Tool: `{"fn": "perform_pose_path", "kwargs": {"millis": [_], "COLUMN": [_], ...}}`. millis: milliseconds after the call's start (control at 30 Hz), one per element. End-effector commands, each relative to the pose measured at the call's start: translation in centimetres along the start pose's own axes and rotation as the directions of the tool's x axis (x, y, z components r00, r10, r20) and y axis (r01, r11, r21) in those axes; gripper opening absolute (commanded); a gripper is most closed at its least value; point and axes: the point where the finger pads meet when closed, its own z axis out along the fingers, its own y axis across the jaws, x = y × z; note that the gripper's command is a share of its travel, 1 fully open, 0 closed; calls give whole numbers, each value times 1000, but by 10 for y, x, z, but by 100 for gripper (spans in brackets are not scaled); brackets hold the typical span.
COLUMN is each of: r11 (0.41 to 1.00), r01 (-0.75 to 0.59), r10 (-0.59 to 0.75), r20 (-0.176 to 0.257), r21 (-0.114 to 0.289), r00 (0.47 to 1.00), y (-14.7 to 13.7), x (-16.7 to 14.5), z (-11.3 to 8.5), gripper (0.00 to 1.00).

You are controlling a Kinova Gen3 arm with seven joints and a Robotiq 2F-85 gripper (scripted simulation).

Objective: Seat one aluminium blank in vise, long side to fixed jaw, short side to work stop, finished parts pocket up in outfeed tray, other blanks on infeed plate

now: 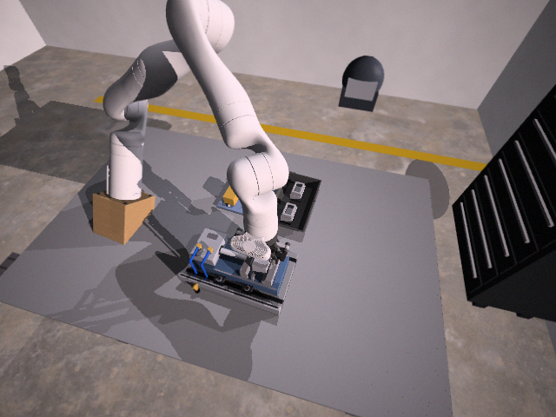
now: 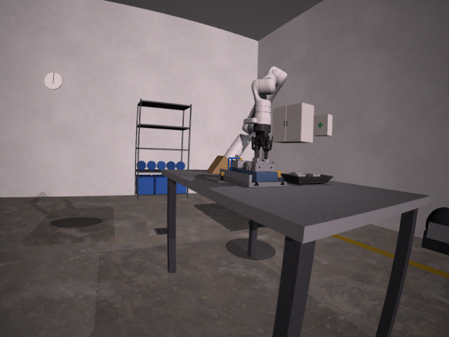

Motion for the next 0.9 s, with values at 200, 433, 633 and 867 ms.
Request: {"fn": "perform_pose_path", "kwargs": {"millis": [200,433,633,867], "r11": [1000,1000,1000,1000], "r01": [0,0,0,0], "r10": [0,0,0,0], "r20": [-1,-1,-1,-1], "r21": [2,2,2,2], "r00": [1000,1000,1000,1000], "y": [0,0,0,0], "x": [0,0,0,0], "z": [-2,-11,-27,-44], "gripper": [67,67,67,67]}}
